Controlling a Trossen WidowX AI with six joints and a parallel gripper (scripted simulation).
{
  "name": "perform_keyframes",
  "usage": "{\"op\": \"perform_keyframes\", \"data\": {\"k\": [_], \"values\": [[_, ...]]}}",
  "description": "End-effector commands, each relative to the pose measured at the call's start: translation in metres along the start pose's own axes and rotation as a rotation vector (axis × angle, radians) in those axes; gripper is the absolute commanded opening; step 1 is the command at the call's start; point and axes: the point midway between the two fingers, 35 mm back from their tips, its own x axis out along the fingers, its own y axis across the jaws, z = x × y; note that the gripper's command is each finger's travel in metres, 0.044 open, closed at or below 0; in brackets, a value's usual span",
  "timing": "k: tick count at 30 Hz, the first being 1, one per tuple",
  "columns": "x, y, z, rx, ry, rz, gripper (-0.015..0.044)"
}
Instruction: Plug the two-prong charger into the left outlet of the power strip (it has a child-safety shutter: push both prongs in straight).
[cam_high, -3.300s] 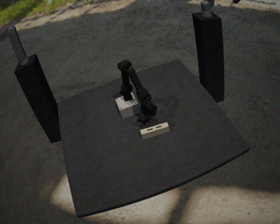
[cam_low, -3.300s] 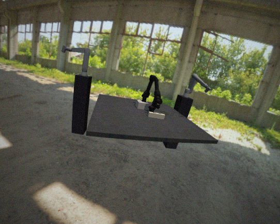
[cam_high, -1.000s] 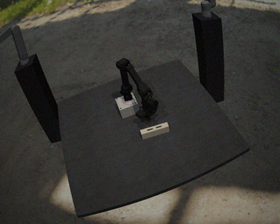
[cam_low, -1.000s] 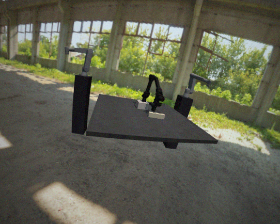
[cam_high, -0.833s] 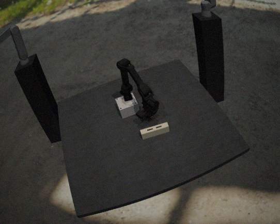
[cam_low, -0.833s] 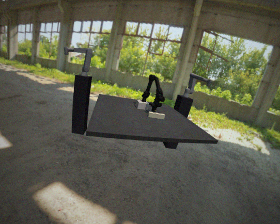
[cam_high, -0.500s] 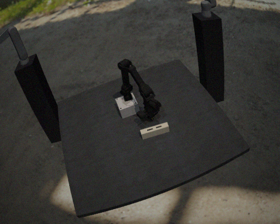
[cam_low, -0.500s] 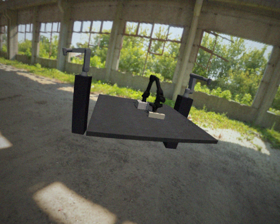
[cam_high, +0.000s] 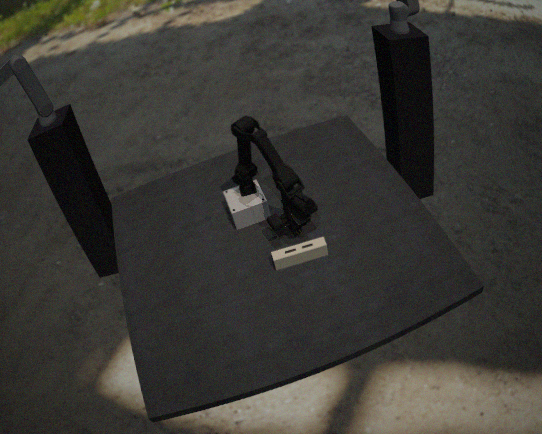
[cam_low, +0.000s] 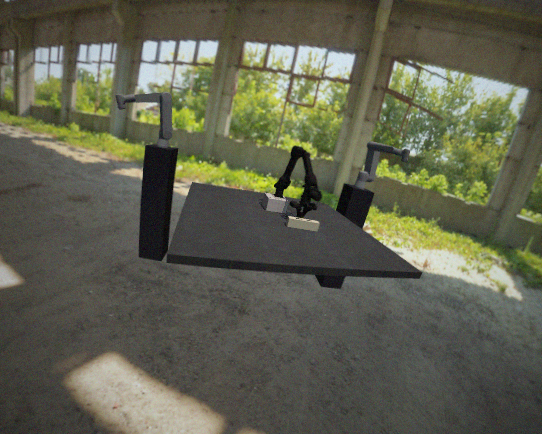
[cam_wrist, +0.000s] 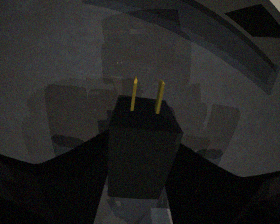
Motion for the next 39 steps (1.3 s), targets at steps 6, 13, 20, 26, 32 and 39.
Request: {"op": "perform_keyframes", "data": {"k": [6,13,20,26,32,39], "values": [[0.006,0.009,0.007,0.128,-0.004,0.015,0.0],[0.006,0.009,0.012,0.148,-0.003,0.016,0.0],[0.006,0.008,0.02,0.162,-0.003,0.017,0.0],[0.006,0.007,0.028,0.174,-0.004,0.018,0.0],[0.006,0.006,0.035,0.186,-0.004,0.018,0.0],[0.006,0.004,0.043,0.2,-0.004,0.019,0.0]]}}
